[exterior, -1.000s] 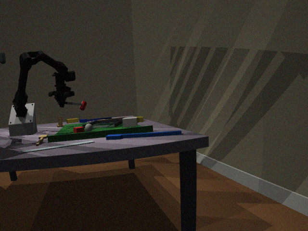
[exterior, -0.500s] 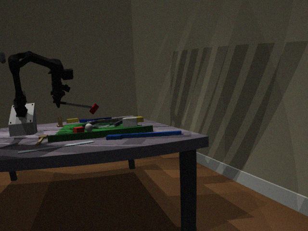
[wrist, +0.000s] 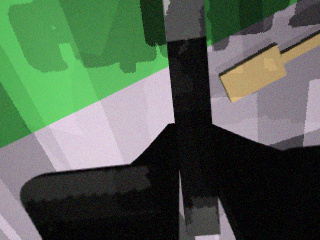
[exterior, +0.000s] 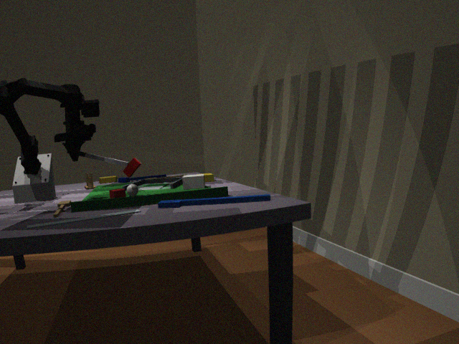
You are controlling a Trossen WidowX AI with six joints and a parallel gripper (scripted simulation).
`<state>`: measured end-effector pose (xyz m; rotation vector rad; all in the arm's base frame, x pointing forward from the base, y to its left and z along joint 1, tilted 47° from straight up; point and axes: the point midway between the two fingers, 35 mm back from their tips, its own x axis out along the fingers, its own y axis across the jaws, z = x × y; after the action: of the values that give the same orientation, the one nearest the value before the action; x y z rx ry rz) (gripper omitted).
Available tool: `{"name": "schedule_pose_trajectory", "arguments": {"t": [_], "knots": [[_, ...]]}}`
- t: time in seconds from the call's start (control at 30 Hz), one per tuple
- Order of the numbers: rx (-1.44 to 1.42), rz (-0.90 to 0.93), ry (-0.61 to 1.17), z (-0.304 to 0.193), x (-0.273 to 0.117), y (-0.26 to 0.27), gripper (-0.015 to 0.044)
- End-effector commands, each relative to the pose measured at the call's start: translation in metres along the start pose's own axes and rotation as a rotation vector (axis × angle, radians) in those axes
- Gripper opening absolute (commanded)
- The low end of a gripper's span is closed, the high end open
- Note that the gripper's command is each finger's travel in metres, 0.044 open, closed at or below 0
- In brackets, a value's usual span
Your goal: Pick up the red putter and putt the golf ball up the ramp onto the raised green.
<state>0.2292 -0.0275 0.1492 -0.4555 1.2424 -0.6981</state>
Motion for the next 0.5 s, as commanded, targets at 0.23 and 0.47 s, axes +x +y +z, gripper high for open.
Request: {"name": "schedule_pose_trajectory", "arguments": {"t": [0.23, 0.47], "knots": [[0.071, -0.017, -0.009, -0.001, 0.008, -0.010, 0.0000], [0.072, -0.019, -0.011, -0.001, 0.036, -0.011, 0.0000]]}}
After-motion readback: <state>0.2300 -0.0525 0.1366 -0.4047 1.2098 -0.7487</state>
